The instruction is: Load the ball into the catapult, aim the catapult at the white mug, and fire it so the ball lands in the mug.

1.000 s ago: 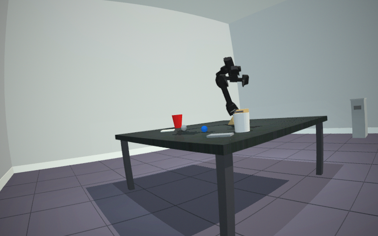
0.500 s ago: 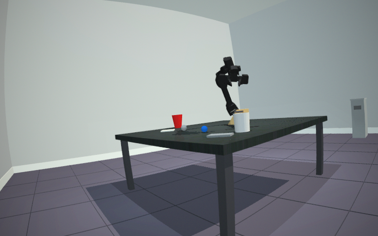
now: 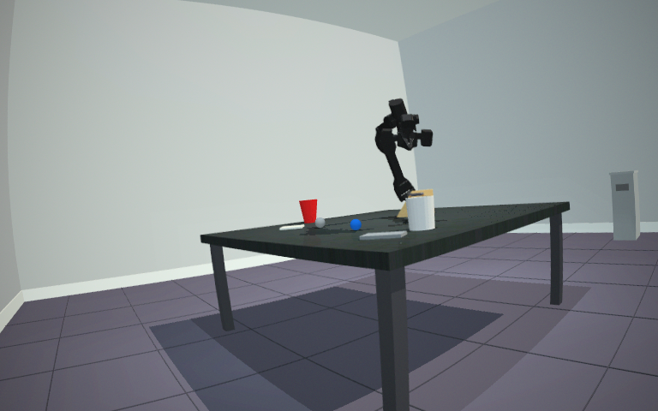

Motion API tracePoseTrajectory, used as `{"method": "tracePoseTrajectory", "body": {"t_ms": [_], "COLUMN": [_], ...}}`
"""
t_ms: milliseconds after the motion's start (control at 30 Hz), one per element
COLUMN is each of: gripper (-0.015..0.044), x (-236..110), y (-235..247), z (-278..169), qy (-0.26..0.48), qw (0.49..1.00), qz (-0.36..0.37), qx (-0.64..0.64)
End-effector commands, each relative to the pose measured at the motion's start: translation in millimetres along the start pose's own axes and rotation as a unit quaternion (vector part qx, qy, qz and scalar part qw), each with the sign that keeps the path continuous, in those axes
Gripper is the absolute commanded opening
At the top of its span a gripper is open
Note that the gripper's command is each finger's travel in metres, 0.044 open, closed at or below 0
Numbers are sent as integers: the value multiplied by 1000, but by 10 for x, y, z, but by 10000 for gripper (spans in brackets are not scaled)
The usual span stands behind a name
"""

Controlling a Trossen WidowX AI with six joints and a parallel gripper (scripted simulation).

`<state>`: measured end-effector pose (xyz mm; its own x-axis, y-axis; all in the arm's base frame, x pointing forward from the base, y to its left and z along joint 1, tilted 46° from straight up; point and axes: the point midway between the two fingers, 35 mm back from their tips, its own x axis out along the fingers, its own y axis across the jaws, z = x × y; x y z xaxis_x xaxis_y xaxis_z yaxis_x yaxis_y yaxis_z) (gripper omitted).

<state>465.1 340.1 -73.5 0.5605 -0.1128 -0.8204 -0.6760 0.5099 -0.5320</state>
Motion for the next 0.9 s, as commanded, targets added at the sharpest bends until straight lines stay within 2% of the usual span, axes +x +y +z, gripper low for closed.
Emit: {"method": "tracePoseTrajectory", "body": {"t_ms": [0, 433, 867], "gripper": [0, 0, 0], "x": [-14, -184, -436], "y": [86, 713, 1125], "z": [-49, -583, -1143], "qy": [10, 101, 180], "qw": [1000, 971, 899], "qz": [4, 24, 43], "qx": [-22, -214, -398]}}
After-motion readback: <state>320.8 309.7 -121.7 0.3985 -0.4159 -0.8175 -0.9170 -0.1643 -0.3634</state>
